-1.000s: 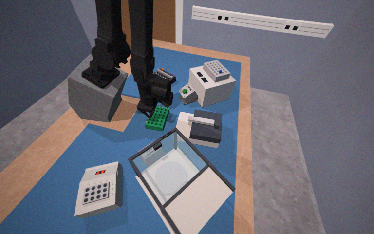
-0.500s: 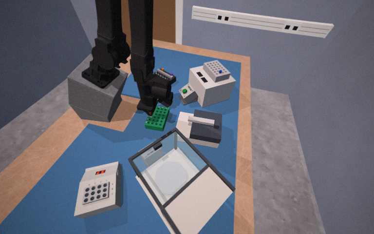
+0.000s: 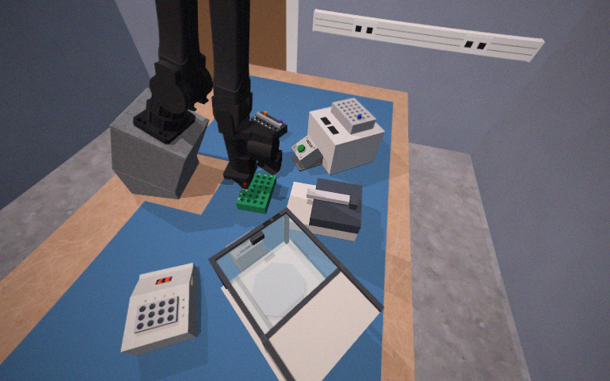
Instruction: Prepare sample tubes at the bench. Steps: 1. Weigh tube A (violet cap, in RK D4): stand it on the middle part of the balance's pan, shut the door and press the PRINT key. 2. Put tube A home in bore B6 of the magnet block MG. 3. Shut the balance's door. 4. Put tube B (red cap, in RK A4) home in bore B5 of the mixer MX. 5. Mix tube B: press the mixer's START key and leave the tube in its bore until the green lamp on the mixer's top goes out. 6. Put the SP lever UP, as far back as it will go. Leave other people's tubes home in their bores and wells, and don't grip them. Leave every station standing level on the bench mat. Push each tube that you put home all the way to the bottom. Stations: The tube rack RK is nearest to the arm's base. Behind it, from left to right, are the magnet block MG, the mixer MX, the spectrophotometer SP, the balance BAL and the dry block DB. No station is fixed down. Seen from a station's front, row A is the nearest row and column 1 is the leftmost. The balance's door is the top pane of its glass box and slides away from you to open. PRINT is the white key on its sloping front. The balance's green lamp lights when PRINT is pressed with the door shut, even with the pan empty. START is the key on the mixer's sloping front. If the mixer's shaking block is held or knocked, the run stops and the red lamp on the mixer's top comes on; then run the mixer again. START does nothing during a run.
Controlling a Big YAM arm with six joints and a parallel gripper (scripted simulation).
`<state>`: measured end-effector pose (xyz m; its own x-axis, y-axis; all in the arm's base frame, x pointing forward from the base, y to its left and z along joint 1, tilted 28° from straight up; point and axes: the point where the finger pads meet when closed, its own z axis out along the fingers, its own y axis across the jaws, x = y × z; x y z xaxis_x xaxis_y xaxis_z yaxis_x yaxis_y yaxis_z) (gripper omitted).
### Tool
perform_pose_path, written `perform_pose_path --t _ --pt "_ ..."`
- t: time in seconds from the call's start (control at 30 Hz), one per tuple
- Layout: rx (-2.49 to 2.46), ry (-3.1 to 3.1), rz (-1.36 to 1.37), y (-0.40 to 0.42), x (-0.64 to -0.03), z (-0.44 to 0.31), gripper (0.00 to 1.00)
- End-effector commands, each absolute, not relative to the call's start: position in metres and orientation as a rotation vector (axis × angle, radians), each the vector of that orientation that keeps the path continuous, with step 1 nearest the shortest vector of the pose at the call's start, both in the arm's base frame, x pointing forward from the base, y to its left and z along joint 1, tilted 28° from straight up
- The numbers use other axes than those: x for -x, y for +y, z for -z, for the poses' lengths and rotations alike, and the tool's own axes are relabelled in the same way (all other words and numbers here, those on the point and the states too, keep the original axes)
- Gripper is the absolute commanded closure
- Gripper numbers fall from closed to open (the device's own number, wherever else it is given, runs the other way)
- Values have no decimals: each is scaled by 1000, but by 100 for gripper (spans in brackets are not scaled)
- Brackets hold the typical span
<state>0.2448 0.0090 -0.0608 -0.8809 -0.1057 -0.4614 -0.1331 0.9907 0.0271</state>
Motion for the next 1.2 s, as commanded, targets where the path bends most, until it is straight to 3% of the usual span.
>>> perform_pose_path --t 0.0,1.17 --pt "144 2630 -74 5 -253 56 91" --pt "164 2649 -74 5 -243 53 91"
